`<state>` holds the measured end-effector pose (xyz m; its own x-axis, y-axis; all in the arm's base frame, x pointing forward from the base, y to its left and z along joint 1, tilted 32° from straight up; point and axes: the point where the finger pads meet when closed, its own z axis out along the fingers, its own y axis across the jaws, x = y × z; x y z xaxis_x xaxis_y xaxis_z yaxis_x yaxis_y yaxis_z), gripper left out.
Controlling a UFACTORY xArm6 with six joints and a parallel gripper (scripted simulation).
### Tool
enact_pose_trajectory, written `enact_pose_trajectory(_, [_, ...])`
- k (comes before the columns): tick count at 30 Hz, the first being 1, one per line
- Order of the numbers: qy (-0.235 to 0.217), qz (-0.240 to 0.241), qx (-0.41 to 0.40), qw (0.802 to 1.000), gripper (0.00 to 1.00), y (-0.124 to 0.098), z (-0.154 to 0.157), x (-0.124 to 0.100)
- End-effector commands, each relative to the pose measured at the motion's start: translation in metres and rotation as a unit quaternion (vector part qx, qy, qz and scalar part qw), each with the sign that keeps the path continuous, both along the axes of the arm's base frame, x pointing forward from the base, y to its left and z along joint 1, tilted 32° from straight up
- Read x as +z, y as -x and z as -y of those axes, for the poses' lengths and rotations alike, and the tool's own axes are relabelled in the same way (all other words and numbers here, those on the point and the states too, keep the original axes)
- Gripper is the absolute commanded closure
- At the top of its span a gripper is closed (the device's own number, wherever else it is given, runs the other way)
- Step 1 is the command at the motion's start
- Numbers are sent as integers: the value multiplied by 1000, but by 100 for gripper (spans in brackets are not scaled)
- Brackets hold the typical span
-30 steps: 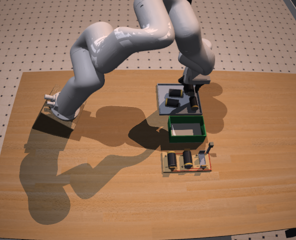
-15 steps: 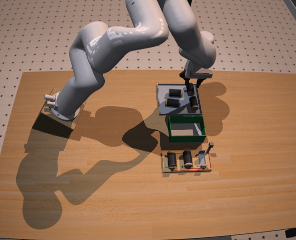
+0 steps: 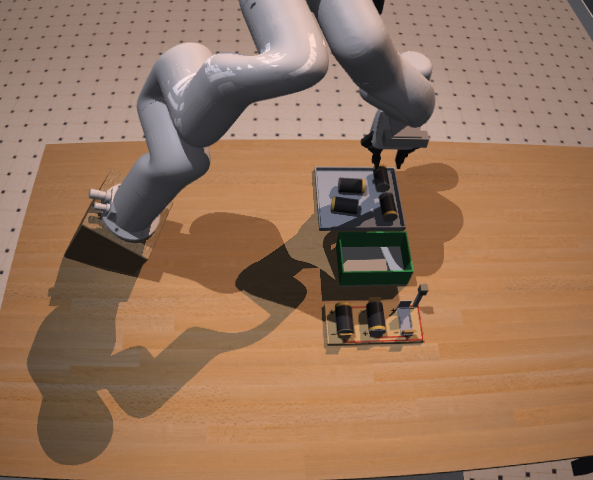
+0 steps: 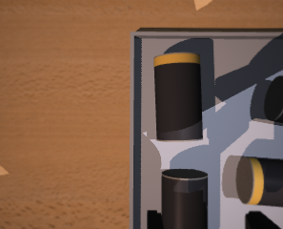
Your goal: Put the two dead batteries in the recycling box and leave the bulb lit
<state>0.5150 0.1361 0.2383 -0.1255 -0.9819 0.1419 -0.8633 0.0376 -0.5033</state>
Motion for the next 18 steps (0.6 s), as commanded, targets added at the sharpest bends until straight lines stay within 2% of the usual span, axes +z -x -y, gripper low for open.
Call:
enact_pose_trajectory(1, [-1, 3, 1, 1000, 49, 11, -5, 22])
enact_pose_trajectory(3, [-1, 3, 1, 1000, 49, 22, -9, 41])
enact_pose_trajectory(8, [-1, 3, 1, 1000, 49, 27, -11, 51])
enact_pose_trajectory(13, [-1, 3, 1, 1000, 49, 32, -11, 48])
enact_pose_trajectory(18, [-1, 3, 1, 1000, 49, 76, -5, 24])
